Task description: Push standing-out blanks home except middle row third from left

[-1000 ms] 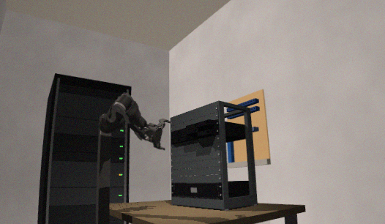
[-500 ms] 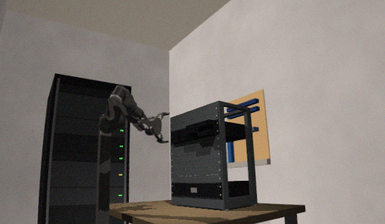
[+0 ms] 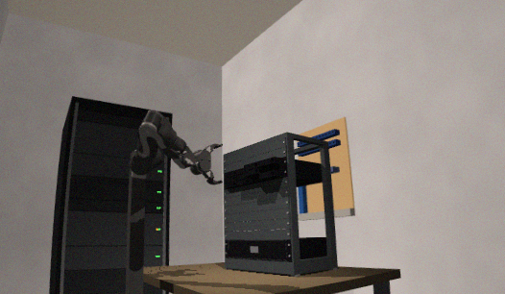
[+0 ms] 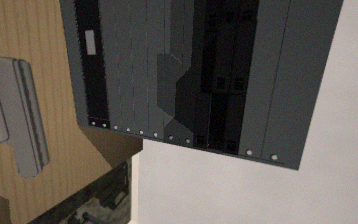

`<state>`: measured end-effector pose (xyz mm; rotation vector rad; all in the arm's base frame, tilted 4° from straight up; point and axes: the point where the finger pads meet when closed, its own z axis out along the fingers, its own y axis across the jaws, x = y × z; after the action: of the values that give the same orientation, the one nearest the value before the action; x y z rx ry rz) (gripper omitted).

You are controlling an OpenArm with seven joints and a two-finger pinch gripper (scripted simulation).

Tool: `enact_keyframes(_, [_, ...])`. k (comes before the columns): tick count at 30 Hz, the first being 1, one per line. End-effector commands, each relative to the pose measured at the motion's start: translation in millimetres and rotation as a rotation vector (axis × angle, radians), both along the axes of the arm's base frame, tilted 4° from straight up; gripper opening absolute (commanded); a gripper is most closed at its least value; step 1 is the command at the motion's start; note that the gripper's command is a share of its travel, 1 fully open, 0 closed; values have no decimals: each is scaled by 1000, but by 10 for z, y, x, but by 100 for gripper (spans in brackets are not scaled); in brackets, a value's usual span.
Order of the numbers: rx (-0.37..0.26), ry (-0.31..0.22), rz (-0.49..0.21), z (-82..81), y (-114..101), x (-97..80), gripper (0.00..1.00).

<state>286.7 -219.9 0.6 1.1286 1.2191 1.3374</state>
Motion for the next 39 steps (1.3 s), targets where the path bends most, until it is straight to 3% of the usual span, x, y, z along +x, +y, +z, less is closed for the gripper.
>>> enact_keyframes(1, [-7,7,-6,-9,-11,-2,100])
enact_keyframes(39, [-9,7,-9,19,-25,57,100])
